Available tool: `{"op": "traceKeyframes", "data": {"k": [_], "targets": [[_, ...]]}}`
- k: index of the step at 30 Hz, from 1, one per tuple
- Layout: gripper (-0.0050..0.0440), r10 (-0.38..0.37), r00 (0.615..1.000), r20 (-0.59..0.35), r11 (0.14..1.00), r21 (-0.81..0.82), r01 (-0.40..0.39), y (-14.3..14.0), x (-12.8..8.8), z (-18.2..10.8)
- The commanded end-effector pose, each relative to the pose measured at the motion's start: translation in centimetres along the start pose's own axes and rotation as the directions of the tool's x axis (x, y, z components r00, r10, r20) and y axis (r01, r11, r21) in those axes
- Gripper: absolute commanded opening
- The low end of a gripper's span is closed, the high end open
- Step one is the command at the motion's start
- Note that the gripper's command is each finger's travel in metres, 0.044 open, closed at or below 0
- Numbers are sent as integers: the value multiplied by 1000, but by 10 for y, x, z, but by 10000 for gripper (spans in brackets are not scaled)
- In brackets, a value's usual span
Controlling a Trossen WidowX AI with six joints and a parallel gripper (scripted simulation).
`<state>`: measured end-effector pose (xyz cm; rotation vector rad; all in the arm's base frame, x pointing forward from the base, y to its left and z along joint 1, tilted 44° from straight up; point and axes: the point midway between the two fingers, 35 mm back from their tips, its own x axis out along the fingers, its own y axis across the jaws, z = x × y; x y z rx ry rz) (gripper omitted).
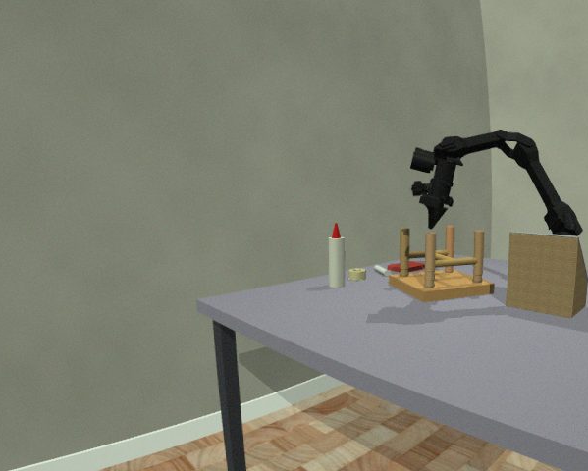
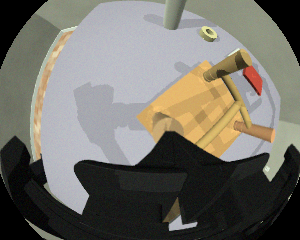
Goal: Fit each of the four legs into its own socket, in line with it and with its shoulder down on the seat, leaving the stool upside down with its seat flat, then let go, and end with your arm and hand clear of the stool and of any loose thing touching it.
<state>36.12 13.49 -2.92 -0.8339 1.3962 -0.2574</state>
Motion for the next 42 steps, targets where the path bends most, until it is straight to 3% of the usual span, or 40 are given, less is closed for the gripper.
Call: {"op": "traceKeyframes", "data": {"k": [1,42], "targets": [[0,-3,1000,-7,1000,-3,3,-1,9,-4],[0,-3,1000,-7,1000,-3,3,-2,32,-10]]}}
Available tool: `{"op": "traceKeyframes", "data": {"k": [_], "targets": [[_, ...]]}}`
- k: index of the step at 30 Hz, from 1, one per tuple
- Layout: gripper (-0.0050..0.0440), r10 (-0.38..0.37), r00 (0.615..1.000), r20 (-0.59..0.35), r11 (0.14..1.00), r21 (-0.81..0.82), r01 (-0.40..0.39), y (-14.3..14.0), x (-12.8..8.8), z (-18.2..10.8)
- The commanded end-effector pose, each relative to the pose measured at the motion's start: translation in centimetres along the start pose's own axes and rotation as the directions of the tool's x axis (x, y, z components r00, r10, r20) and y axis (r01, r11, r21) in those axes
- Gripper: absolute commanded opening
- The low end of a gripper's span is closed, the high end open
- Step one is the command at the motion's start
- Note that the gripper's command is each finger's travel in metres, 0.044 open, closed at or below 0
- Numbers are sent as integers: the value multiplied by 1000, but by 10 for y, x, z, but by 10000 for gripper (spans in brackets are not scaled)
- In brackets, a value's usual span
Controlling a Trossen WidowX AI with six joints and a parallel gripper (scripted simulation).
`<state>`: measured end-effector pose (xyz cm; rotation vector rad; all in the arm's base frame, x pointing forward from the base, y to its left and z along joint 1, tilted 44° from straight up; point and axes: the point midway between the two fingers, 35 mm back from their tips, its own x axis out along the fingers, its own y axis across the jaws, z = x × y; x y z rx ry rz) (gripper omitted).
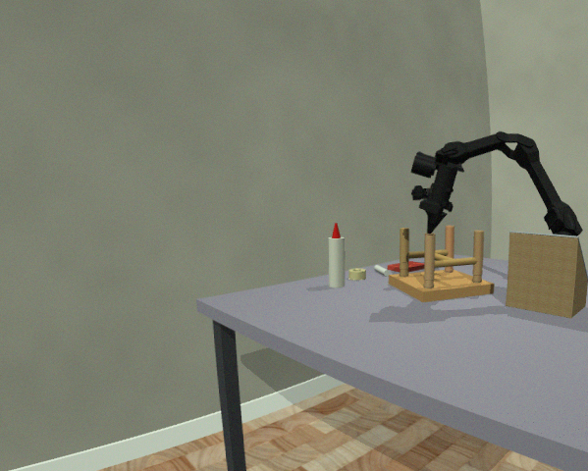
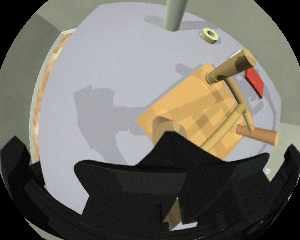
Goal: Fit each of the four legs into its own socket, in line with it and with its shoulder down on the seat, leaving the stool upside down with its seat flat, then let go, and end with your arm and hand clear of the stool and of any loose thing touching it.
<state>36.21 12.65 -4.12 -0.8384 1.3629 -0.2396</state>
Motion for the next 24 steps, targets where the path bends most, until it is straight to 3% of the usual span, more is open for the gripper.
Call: {"op": "traceKeyframes", "data": {"k": [1,24], "targets": [[0,-2,999,-43,1000,0,2,-3,18,-9],[0,-2,999,-43,1000,0,2,-3,20,-10]]}}
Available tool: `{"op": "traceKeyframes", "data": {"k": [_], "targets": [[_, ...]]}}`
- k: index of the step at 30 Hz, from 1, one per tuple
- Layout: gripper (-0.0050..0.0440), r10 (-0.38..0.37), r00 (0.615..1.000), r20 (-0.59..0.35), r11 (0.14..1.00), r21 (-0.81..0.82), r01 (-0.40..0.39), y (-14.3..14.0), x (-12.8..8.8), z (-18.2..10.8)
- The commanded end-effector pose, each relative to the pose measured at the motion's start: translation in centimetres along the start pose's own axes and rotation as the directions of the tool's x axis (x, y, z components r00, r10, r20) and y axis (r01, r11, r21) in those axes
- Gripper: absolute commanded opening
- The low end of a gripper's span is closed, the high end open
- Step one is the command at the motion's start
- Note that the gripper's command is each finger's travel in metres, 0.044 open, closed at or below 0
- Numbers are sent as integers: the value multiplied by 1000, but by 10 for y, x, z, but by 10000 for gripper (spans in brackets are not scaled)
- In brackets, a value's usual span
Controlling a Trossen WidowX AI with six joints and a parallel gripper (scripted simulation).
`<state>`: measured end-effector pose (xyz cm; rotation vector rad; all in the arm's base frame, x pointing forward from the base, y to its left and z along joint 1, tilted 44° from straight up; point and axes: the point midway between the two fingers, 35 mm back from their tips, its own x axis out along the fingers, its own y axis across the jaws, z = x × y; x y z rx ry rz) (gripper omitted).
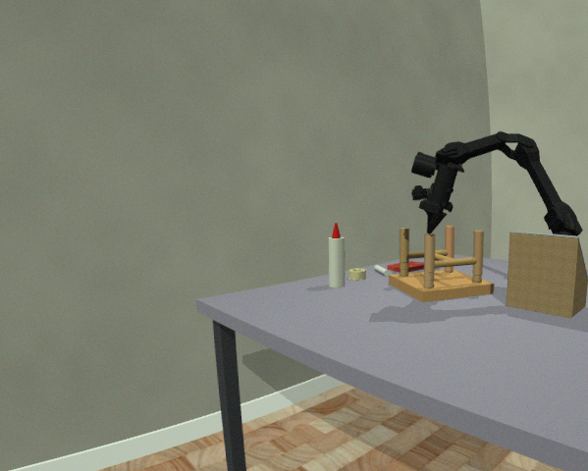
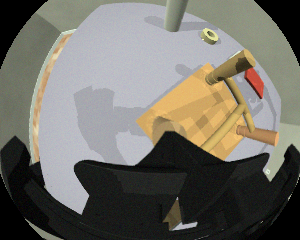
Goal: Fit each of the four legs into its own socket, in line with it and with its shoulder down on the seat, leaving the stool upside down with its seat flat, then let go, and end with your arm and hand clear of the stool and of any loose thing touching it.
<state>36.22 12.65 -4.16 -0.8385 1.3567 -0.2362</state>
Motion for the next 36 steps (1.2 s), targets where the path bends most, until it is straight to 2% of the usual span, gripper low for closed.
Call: {"op": "traceKeyframes", "data": {"k": [1,36], "targets": [[0,-2,999,-50,1000,1,2,-3,20,-10],[0,-2,999,-50,1000,1,2,-3,24,-11]]}}
